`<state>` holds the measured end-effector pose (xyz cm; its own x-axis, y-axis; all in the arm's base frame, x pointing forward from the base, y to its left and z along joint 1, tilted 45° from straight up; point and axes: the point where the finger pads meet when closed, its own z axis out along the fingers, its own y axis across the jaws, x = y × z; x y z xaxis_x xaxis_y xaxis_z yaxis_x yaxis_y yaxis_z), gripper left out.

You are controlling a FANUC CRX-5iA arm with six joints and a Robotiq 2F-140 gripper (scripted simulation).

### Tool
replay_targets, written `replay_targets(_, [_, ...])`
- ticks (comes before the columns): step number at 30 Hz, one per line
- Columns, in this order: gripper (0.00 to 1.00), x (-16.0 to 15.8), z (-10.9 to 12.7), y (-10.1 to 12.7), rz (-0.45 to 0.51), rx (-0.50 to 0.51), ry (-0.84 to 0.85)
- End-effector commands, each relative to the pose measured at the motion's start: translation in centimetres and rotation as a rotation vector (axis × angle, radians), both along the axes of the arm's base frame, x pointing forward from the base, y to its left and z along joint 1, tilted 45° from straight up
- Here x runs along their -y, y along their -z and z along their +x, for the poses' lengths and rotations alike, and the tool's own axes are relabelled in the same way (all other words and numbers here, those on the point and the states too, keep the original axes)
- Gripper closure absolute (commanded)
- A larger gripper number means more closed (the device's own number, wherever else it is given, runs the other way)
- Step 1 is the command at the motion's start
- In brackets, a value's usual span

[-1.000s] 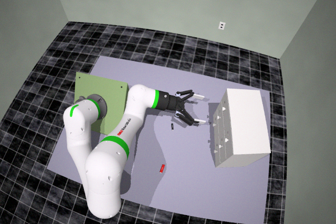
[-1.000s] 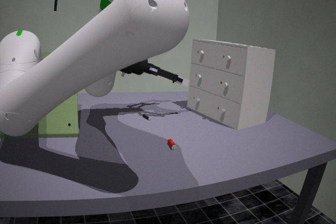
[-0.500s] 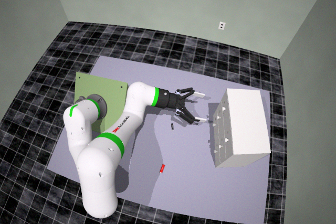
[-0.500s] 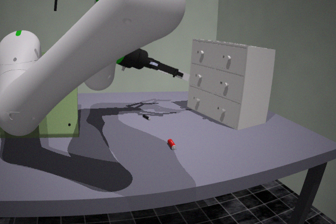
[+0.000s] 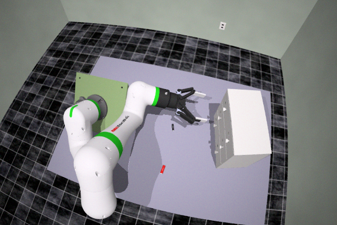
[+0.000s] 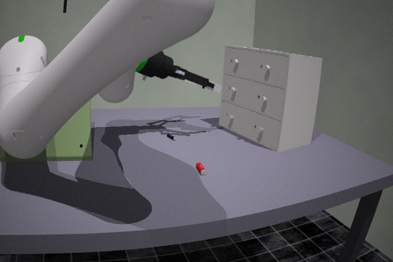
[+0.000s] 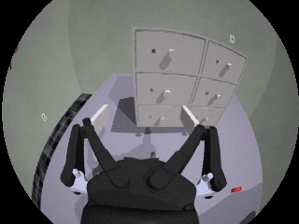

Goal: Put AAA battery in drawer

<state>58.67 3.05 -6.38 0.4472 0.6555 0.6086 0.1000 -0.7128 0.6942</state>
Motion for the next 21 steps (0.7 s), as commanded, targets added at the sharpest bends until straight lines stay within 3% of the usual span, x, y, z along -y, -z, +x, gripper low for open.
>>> replay_targets(1, [0.00,-0.1,0.0,0.0,0.000,-0.003,0.003])
replay_targets(21, [0.00,-1.0,-1.2,-1.2,-0.017,-0.120,0.117])
